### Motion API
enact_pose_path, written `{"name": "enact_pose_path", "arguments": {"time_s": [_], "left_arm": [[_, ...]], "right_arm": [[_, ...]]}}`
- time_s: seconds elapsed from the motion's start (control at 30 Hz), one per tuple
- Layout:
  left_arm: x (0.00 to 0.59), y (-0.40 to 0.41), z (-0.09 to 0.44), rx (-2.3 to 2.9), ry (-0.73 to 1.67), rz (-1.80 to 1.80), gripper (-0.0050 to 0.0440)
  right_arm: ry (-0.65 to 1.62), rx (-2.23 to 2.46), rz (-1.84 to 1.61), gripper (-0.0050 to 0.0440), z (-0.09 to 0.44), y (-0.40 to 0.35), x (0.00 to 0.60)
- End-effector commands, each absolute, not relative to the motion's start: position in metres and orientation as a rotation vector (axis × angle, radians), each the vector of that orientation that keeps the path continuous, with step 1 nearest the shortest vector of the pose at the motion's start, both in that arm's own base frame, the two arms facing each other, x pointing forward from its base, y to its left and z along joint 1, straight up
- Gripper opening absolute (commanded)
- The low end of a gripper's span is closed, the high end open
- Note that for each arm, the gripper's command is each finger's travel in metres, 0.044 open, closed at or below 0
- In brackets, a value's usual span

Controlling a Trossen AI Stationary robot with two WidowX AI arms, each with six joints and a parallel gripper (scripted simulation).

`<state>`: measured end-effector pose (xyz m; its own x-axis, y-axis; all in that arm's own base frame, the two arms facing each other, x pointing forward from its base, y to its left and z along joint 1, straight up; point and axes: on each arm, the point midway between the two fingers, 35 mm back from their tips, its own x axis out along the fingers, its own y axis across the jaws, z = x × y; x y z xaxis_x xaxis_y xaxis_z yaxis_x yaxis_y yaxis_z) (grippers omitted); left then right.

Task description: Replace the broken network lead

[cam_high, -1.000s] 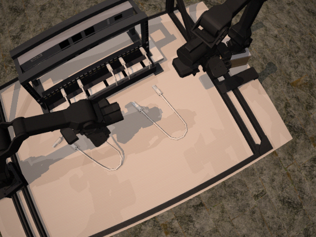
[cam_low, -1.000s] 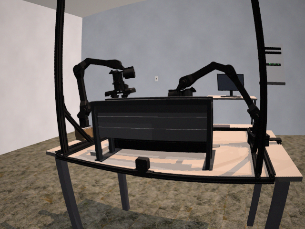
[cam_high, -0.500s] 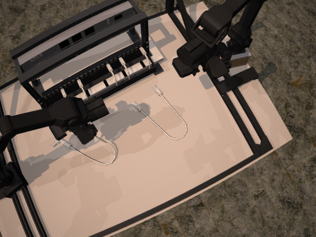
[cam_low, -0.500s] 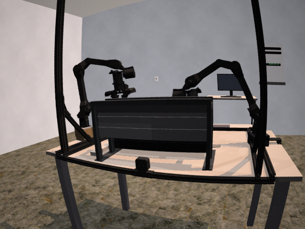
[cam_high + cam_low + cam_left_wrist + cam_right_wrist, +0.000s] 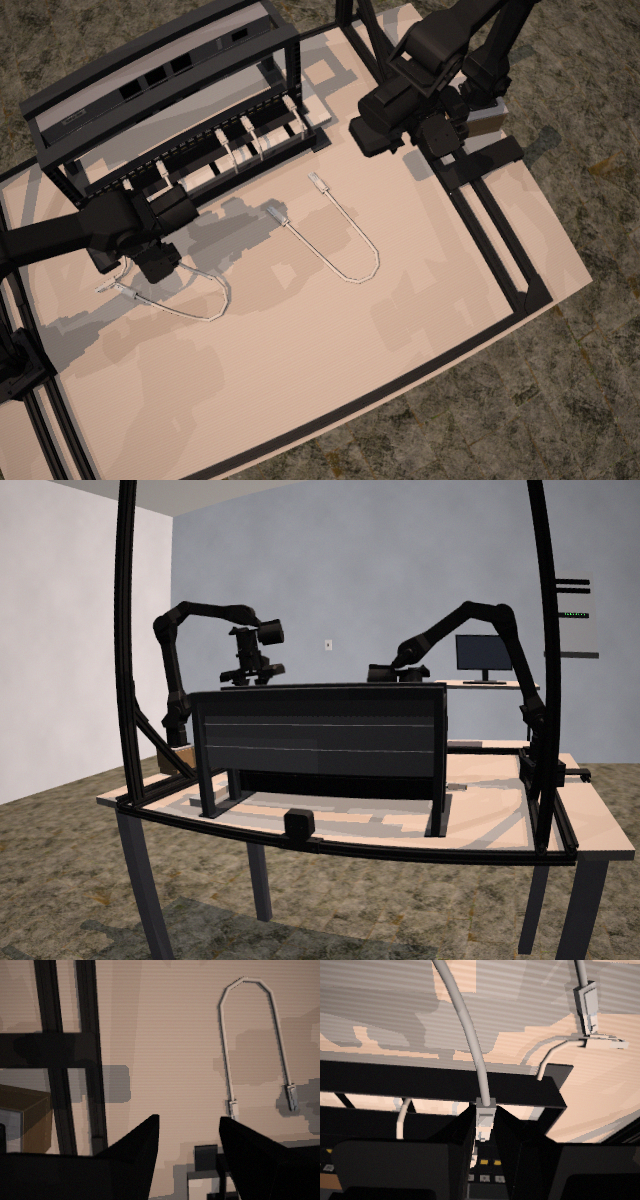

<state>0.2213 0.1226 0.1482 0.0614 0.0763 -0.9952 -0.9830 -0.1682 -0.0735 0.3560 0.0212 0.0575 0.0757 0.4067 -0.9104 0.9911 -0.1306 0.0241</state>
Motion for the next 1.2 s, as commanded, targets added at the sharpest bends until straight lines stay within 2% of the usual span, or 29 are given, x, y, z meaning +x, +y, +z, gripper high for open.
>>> {"name": "enact_pose_path", "arguments": {"time_s": [0.0, 1.17], "left_arm": [[0.221, 0.123, 0.148, -1.311, 1.021, 1.315, 0.0176], [0.221, 0.123, 0.148, -1.311, 1.021, 1.315, 0.0176]], "right_arm": [[1.432, 1.643, -1.047, 0.0054, 0.057, 0.069, 0.322], [1.421, 1.660, -1.057, 0.0054, 0.057, 0.087, 0.311]]}}
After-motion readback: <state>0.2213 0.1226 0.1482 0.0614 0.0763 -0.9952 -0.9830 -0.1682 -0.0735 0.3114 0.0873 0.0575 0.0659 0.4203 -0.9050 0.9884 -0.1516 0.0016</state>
